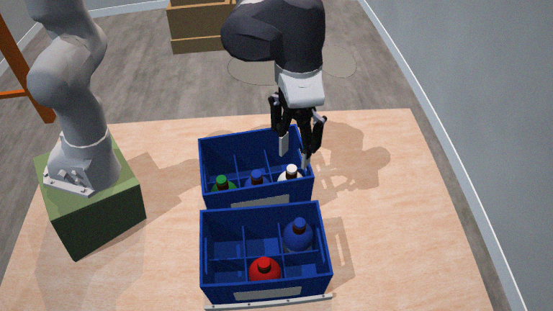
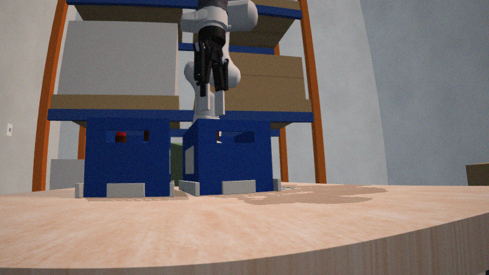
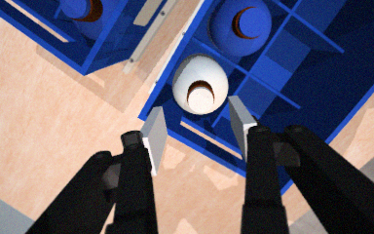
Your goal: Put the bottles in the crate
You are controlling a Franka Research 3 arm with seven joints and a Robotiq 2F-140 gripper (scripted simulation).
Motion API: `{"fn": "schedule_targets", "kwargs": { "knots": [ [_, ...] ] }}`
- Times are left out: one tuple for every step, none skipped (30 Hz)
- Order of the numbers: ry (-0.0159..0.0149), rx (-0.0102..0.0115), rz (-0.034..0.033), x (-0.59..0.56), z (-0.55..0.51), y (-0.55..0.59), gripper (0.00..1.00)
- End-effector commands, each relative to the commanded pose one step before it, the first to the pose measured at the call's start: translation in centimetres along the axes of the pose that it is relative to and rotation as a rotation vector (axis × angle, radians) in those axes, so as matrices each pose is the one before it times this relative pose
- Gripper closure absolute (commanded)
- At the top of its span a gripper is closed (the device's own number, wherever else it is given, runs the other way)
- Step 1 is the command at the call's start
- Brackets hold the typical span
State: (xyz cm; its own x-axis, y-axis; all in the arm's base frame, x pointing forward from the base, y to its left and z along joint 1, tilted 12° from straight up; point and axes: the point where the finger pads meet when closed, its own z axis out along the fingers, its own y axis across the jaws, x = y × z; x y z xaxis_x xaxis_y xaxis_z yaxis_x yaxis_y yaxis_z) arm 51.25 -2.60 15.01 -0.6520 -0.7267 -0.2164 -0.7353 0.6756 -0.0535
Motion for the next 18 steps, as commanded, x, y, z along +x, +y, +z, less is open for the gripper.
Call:
{"fn": "schedule_targets", "kwargs": {
  "knots": [
    [0.00804,-0.00881,0.01474,0.304,-0.969,0.15,0.62],
    [0.0,0.0,0.0,0.0,-0.267,0.0,0.62],
    [0.0,0.0,0.0,0.0,-0.267,0.0,0.62],
    [0.0,0.0,0.0,0.0,-0.267,0.0,0.62],
    [0.0,0.0,0.0,0.0,-0.267,0.0,0.62],
    [0.0,0.0,0.0,0.0,-0.267,0.0,0.62],
    [0.0,0.0,0.0,0.0,-0.233,0.0,0.62],
    [0.0,0.0,0.0,0.0,0.0,0.0,0.62],
    [0.0,0.0,0.0,0.0,0.0,0.0,0.62],
    [0.0,0.0,0.0,0.0,0.0,0.0,0.62],
    [0.0,0.0,0.0,0.0,0.0,0.0,0.62],
    [0.0,0.0,0.0,0.0,0.0,0.0,0.62],
    [0.0,0.0,0.0,0.0,0.0,0.0,0.62],
    [0.0,0.0,0.0,0.0,0.0,0.0,0.62],
    [0.0,0.0,0.0,0.0,0.0,0.0,0.62],
    [0.0,0.0,0.0,0.0,0.0,0.0,0.62],
    [0.0,0.0,0.0,0.0,0.0,0.0,0.62],
    [0.0,0.0,0.0,0.0,0.0,0.0,0.62]
  ]
}}
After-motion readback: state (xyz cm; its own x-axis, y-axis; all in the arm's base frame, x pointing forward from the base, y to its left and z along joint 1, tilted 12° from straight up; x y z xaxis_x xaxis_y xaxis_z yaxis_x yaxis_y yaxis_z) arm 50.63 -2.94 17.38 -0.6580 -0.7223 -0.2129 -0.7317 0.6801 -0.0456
